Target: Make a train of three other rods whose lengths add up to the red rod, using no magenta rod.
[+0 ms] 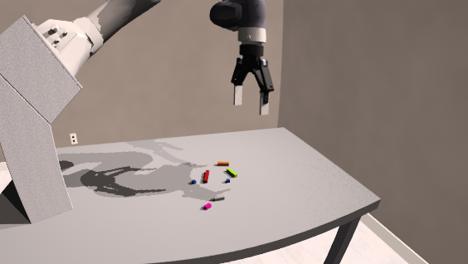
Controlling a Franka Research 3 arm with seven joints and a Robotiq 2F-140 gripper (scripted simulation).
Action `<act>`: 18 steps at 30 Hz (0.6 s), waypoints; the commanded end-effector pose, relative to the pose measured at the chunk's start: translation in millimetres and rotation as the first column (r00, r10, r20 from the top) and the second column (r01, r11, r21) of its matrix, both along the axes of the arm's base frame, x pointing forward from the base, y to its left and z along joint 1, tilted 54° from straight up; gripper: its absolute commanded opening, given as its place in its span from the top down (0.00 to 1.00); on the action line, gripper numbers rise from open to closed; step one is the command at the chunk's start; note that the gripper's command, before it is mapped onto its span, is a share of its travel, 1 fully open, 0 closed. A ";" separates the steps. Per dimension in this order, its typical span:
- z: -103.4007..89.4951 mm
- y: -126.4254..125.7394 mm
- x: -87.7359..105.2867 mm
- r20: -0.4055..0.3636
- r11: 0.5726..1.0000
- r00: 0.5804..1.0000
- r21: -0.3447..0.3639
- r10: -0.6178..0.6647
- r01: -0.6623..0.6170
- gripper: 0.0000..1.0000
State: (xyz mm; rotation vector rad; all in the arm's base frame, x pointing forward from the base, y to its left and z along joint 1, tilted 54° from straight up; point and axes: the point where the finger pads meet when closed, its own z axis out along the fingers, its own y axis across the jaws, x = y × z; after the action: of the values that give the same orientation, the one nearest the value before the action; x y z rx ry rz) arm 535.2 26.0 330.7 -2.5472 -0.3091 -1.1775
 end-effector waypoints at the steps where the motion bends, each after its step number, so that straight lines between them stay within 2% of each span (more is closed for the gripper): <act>1: 0.2 -0.3 0.1 0.001 1.000 1.000 0.000 0.000 0.000 0.00; 7: 3.4 -13.5 3.9 0.031 1.000 0.999 0.009 -0.014 0.013 0.00; 13: -0.9 -50.6 13.7 0.107 0.998 0.993 0.046 -0.055 0.051 0.00; 18: -5.2 -57.6 15.6 0.119 0.997 0.991 0.056 -0.065 0.058 0.00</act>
State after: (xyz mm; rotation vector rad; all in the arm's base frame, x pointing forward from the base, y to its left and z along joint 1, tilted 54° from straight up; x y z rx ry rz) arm 546.1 -20.9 324.7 -2.4709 -0.1705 -1.2655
